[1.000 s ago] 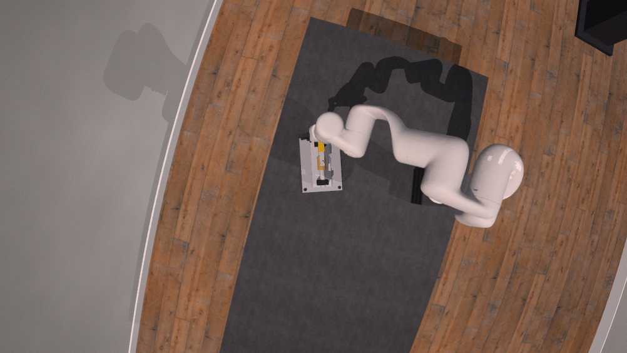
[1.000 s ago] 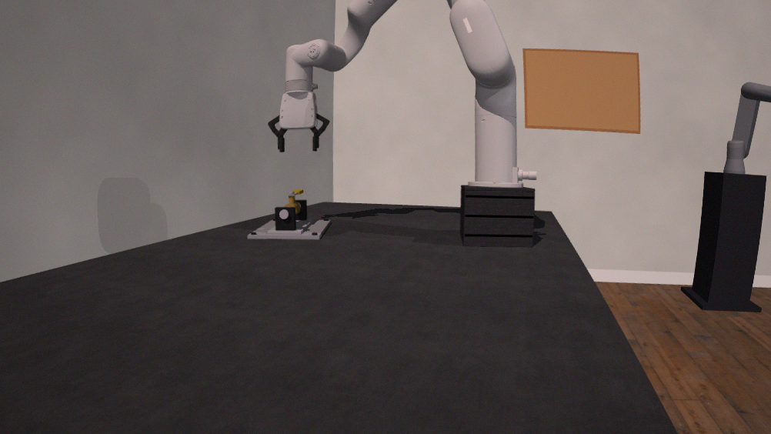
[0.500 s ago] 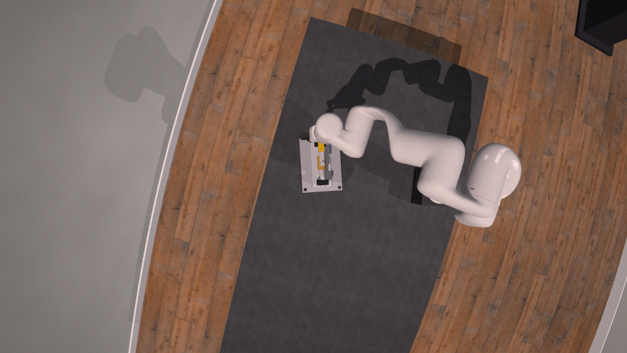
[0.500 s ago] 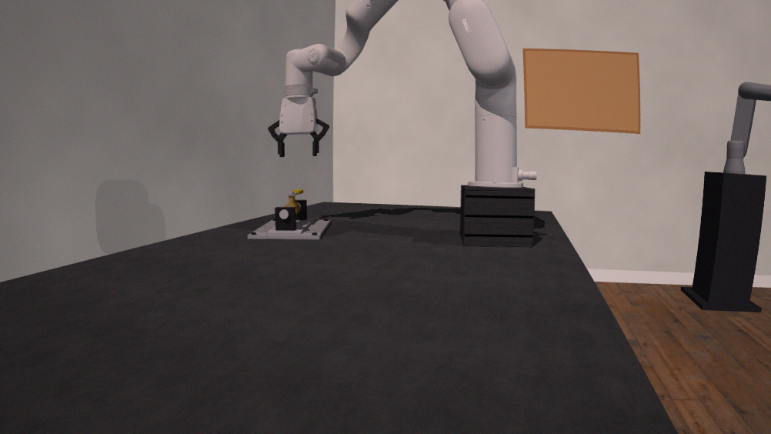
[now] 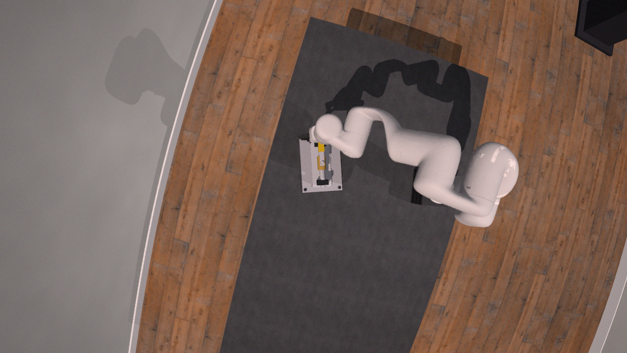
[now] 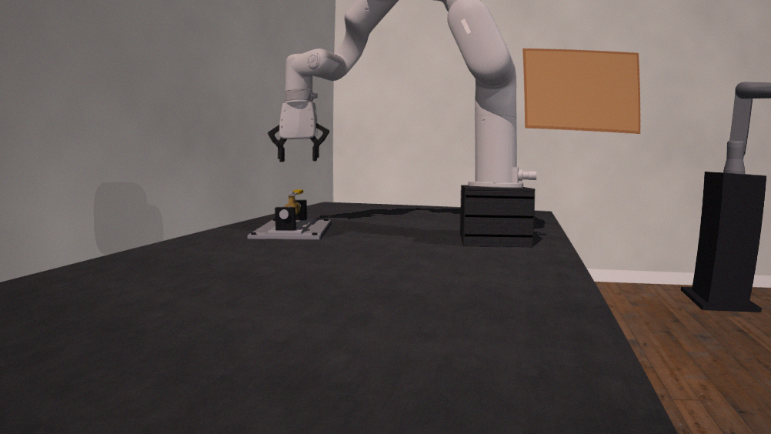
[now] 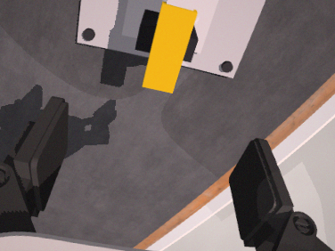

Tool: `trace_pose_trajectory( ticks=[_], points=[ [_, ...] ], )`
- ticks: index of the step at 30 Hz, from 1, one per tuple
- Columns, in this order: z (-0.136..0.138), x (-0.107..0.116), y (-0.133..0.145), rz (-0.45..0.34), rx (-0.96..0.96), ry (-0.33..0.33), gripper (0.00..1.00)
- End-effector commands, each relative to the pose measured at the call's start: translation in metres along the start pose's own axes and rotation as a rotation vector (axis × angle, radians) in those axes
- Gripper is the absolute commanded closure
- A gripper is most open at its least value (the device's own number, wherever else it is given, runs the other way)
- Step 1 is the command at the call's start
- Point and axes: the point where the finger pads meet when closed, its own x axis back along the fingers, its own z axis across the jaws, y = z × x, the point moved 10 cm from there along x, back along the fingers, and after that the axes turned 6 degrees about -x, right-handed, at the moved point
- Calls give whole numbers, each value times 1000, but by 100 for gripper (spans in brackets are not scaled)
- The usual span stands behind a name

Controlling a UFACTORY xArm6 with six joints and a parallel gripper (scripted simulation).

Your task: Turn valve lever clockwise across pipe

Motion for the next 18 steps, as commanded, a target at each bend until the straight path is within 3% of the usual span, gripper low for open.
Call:
trace_pose_trajectory(
  ticks=[1, 14, 15, 18],
  points=[
    [1, -2, 0, -1, 0, 4, 0],
    [1, -3, 0, -1, 0, 4, 0],
    [1, -3, 0, -1, 0, 4, 100],
    [1, -3, 0, -1, 0, 4, 100]
  ],
)
